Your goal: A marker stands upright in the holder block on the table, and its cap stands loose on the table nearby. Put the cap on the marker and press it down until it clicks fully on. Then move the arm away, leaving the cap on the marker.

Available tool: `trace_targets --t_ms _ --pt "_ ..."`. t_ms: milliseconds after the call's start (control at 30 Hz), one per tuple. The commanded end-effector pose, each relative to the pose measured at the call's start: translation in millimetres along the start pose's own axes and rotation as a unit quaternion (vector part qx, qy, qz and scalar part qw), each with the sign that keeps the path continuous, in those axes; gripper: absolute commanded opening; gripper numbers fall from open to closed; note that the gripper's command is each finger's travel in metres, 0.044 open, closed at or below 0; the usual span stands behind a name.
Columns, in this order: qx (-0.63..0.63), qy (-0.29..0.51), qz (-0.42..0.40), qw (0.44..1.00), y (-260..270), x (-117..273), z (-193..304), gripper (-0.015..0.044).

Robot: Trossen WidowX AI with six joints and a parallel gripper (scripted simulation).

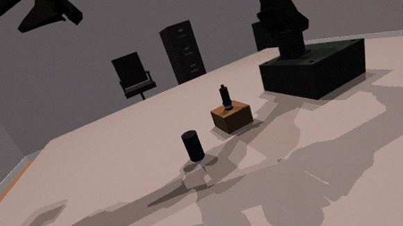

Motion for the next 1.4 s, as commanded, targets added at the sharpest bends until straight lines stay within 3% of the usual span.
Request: trace_targets --t_ms 0,300,533,833,967,1367 --pt "-0.12 0.122 0.039 0.985 10 -10 51 0.0252" --pt "-0.302 0.289 0.213 0.883 20 -4 143 0.0252" --pt "-0.387 0.328 0.405 0.761 16 12 197 0.0252" --pt "-0.388 0.328 0.408 0.758 14 18 200 0.0252" --pt "-0.388 0.328 0.408 0.758 2 3 226 0.0252" --pt "-0.388 0.328 0.408 0.758 -5 -7 242 0.0252"
Point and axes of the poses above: the point midway between the two fingers, 35 mm back from their tips, its own x axis back along the fingers, its own y axis across the jaws, z = x × y, the point moved 10 cm from there along x, back along the fingers, and after that the axes turned 1 degree about -x, right-handed, at the moved point
